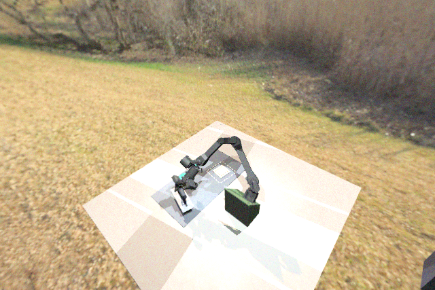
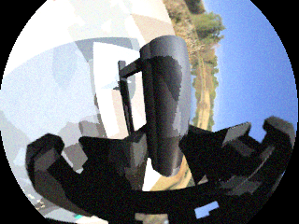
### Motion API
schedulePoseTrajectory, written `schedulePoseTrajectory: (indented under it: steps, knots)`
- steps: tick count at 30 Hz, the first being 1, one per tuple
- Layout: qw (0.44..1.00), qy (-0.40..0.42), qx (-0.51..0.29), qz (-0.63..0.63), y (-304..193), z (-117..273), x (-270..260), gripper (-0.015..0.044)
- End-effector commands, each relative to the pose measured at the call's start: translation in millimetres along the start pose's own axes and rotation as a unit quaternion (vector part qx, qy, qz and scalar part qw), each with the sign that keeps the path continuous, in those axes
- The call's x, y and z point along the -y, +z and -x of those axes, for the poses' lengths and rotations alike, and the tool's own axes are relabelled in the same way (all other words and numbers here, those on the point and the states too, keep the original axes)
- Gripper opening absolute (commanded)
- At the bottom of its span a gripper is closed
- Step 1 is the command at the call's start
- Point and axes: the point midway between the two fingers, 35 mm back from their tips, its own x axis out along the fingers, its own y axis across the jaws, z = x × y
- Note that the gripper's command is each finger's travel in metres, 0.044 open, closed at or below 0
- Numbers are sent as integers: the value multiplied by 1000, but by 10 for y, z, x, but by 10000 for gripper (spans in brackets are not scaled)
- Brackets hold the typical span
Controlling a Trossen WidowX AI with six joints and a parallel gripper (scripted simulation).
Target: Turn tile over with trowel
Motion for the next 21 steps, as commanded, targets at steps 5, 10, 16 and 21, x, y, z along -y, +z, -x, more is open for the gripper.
schedulePoseTrajectory:
  steps: [5,10,16,21]
  knots:
    - [1000,-8,2,5,-31,-47,-10,0]
    - [1000,-8,2,5,-37,-104,-69,0]
    - [1000,-6,2,5,-43,-172,-141,0]
    - [1000,-5,2,6,-45,-228,-202,0]
